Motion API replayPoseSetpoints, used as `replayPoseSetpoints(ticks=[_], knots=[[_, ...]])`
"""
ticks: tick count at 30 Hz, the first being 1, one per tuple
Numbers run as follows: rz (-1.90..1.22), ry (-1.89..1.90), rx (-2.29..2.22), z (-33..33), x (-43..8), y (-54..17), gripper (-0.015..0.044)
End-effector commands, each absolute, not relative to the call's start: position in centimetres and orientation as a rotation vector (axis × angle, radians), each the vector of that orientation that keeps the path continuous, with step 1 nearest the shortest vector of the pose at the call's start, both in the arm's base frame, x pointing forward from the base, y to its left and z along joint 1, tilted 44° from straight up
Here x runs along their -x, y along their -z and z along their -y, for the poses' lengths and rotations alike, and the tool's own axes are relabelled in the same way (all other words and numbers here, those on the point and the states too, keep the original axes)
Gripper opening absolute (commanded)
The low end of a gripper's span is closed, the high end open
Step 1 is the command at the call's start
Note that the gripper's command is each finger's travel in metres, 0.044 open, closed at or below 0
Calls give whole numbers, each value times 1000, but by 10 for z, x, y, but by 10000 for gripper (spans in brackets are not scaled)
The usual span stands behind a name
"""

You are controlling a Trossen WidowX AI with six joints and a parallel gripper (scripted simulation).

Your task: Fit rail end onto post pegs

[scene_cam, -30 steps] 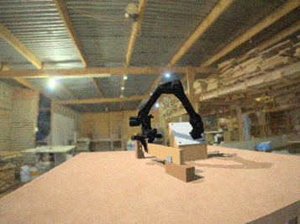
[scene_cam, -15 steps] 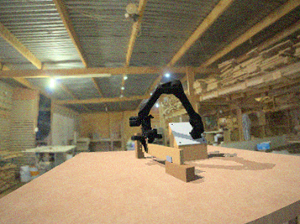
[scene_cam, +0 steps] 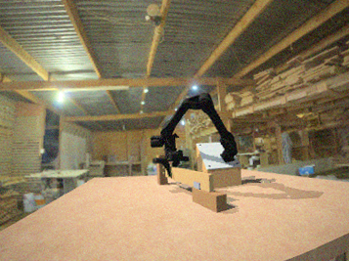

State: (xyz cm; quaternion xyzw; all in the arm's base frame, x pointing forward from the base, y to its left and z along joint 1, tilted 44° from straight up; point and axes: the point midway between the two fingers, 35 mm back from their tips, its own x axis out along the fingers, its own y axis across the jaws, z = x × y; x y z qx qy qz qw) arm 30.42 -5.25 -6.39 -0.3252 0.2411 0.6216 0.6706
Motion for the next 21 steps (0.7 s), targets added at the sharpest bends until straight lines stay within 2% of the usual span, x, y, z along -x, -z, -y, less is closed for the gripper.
replayPoseSetpoints(ticks=[1, 21], knots=[[-545, -1394, 733, 54, -304, 64, 0], [-545, -1394, 733, 57, -304, 67, 0]])
